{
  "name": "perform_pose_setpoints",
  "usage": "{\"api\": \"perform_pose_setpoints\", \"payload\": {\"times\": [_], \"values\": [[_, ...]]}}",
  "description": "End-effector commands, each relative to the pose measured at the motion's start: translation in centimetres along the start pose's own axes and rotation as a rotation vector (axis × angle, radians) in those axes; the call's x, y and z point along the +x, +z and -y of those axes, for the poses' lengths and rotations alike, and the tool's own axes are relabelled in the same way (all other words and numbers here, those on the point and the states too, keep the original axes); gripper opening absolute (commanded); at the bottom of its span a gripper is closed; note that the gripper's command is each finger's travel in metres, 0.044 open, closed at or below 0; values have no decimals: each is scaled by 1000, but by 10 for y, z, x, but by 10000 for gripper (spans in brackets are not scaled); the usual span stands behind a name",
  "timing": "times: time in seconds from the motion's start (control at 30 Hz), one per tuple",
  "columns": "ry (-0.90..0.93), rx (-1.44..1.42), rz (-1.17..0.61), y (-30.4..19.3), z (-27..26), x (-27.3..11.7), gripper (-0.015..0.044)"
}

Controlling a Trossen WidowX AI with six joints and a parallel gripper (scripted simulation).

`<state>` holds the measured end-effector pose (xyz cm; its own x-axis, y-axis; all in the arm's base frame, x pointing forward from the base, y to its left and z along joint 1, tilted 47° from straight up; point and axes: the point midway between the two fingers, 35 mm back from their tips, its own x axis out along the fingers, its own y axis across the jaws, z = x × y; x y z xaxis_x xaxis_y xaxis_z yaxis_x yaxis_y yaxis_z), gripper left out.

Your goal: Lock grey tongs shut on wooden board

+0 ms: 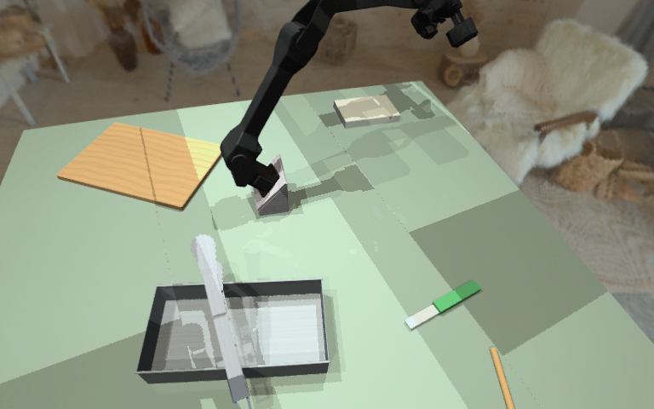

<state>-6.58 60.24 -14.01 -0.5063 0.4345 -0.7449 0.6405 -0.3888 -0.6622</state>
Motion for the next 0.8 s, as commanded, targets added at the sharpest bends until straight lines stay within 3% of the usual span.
{"api": "perform_pose_setpoints", "payload": {"times": [0.0,0.27,0.73,0.77], "values": [[0,0,0,0,0,0,426],[76,215,-79,-33,-28,-40,216],[275,997,-418,-104,-145,-212,-150],[288,1059,-449,-105,-155,-228,-150]]}}
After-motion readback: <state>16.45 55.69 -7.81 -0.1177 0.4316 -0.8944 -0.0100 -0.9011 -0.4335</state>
